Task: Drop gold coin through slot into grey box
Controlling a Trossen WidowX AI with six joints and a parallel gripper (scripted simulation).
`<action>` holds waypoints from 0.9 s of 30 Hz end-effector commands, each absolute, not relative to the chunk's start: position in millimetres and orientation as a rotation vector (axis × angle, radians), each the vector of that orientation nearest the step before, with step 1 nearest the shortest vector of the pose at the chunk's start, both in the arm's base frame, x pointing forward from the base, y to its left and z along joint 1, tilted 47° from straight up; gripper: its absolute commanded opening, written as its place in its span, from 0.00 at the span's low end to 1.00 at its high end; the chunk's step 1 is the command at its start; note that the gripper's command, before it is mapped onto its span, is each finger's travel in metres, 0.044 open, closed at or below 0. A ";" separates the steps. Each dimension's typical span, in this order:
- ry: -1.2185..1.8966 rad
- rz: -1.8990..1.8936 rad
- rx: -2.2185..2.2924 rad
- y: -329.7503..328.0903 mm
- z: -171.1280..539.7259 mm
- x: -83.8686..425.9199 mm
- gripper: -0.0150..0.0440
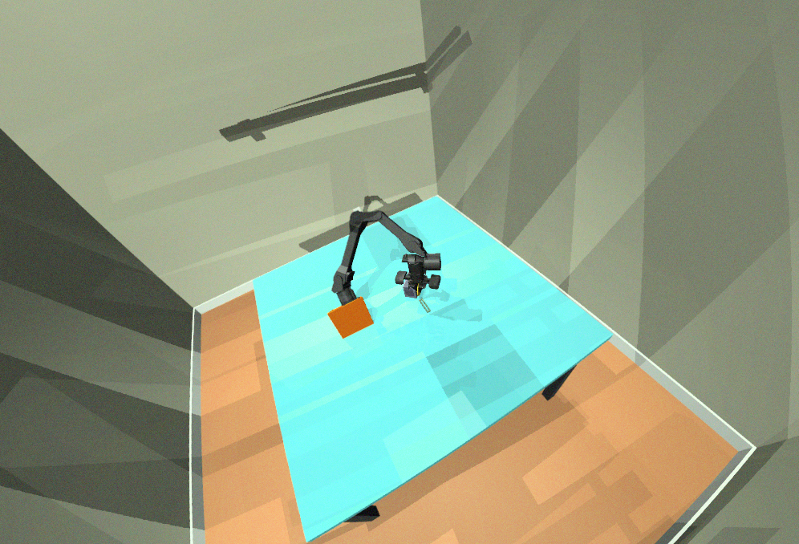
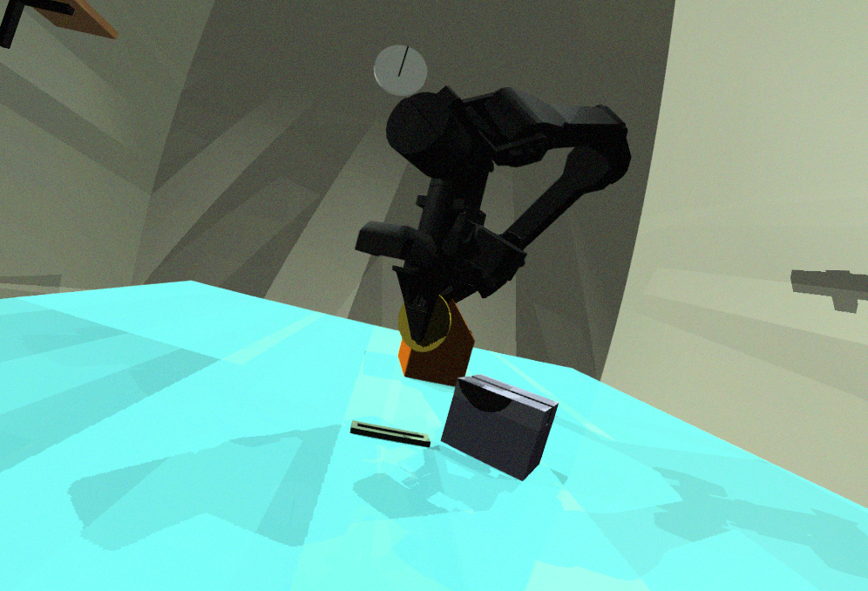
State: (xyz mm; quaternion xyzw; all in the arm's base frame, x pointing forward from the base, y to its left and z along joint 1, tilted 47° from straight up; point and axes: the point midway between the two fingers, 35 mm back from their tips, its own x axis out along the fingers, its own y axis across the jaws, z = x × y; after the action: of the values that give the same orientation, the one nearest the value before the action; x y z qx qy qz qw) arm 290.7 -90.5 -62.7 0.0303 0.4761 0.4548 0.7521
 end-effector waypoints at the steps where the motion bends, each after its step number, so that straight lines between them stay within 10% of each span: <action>1: 1.047 0.988 0.069 -86.1 -57.3 292.9 0.25; 27: 1.048 0.986 0.070 -42.1 -8.2 309.0 0.25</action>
State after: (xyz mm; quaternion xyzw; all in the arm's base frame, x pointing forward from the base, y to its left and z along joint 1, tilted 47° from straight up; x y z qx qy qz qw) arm 308.9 -49.6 -15.0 0.0276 0.4798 0.4510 0.7521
